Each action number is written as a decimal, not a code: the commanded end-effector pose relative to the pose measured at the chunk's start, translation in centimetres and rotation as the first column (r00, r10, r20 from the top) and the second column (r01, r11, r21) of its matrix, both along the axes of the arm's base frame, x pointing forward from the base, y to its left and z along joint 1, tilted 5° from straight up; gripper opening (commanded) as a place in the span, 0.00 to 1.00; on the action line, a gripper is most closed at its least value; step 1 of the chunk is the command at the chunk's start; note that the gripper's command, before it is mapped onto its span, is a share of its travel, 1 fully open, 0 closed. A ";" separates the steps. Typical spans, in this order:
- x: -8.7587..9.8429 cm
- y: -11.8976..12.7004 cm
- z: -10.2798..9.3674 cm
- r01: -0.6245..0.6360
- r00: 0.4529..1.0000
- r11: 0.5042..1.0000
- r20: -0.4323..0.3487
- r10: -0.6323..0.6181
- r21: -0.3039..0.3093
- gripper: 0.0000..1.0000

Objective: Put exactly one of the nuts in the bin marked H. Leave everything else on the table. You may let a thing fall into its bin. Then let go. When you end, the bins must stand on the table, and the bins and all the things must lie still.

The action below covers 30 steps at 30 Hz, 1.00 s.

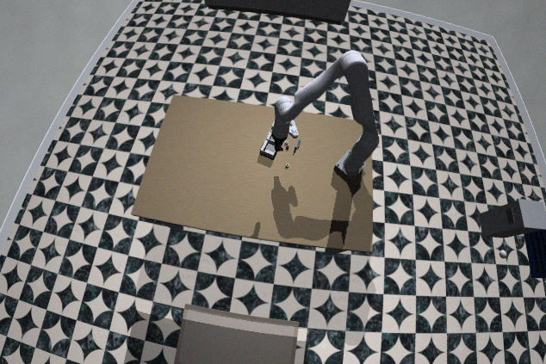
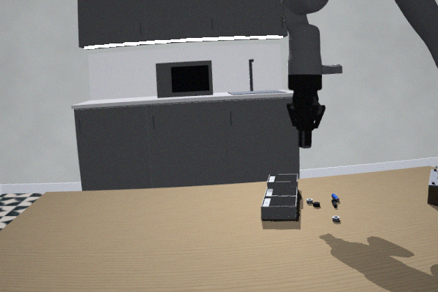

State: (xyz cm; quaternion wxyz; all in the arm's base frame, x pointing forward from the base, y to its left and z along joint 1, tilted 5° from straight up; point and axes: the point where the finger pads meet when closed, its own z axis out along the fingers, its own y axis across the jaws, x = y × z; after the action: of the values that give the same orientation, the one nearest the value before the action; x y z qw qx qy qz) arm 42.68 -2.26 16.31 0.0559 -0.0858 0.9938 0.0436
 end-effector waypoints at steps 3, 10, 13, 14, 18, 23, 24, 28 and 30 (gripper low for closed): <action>-3.4 -1.7 1.2 0.131 0.991 0.991 -0.024 -0.131 -0.018 0.09; -6.4 -2.2 1.6 0.265 0.962 0.964 -0.063 -0.266 -0.016 0.09; -7.9 -2.5 1.8 0.265 0.962 0.964 -0.063 -0.266 -0.016 0.09; -7.8 -2.4 1.8 0.265 0.962 0.964 -0.063 -0.266 -0.016 0.09; -7.9 -2.5 1.8 0.265 0.962 0.964 -0.063 -0.266 -0.016 0.09; -7.9 -2.4 1.8 0.265 0.962 0.964 -0.063 -0.266 -0.016 0.09; -7.9 -2.4 1.8 0.265 0.962 0.964 -0.063 -0.266 -0.016 0.09; -7.9 -2.5 1.8 0.265 0.962 0.964 -0.063 -0.266 -0.016 0.09; -7.7 -3.1 1.3 0.217 0.974 0.976 -0.059 -0.218 -0.018 0.09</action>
State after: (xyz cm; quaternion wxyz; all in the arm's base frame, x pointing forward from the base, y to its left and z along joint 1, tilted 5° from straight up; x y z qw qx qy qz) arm 34.87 -4.82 18.00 0.0292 0.0394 0.9982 0.0336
